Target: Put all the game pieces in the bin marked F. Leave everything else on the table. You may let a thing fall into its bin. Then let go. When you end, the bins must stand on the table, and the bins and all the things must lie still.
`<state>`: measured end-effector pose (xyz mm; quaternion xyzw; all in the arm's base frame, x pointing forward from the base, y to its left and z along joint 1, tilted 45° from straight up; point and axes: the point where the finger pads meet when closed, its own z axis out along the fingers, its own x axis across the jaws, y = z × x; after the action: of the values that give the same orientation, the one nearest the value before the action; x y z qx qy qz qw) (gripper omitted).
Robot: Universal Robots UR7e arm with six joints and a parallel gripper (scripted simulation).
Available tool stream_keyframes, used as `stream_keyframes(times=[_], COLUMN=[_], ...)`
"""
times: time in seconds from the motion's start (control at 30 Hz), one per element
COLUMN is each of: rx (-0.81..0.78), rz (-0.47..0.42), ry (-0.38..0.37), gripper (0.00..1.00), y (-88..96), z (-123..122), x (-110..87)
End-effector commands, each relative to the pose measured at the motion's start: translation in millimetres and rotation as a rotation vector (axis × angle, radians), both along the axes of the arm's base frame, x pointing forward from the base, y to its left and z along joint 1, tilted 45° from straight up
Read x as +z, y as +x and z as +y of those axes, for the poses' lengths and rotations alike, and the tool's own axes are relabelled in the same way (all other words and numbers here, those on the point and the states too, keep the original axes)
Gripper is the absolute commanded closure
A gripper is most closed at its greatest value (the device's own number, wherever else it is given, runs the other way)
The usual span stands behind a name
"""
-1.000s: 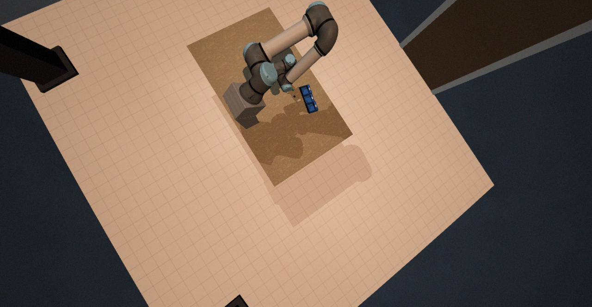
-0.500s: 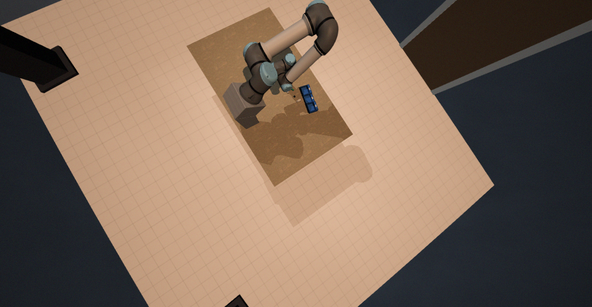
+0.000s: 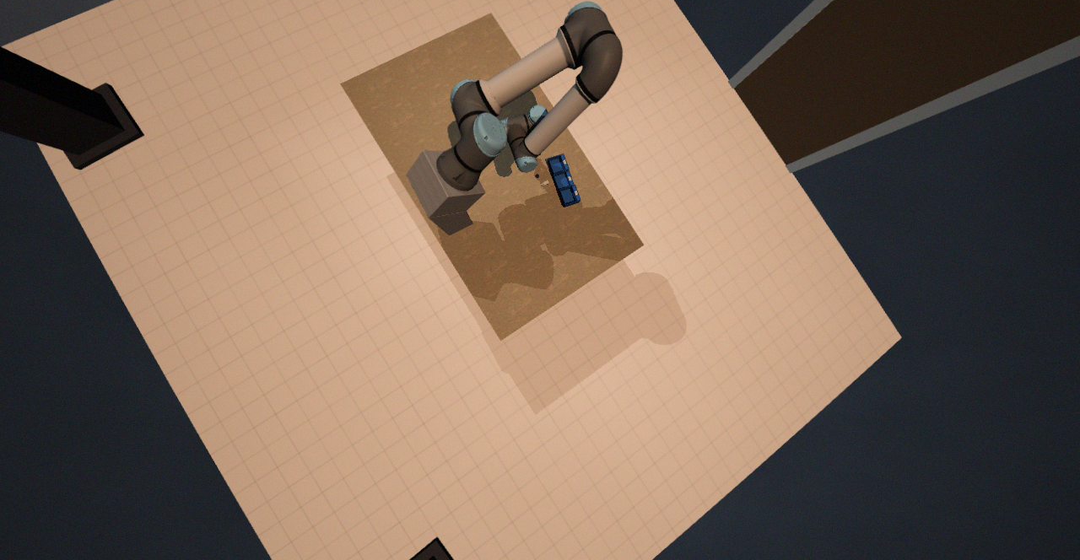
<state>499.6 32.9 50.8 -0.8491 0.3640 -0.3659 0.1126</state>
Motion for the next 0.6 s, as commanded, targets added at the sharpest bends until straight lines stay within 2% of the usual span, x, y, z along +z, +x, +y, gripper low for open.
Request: stream_keyframes(times=[0.0, 0.1, 0.5, 0.57], rx=[0.006, 0.006, 0.006, 0.006], rz=[0.004, 0.004, 0.004, 0.004], ry=[0.004, 0.004, 0.004, 0.004], gripper=[0.51, 0.51, 0.51, 0.51], y=[5.8, 6.8, 18.1, 18.6], z=[-33.9, -39.6, -108.6, -111.4], x=[9.1, 10.6, 28.3, 29.0])
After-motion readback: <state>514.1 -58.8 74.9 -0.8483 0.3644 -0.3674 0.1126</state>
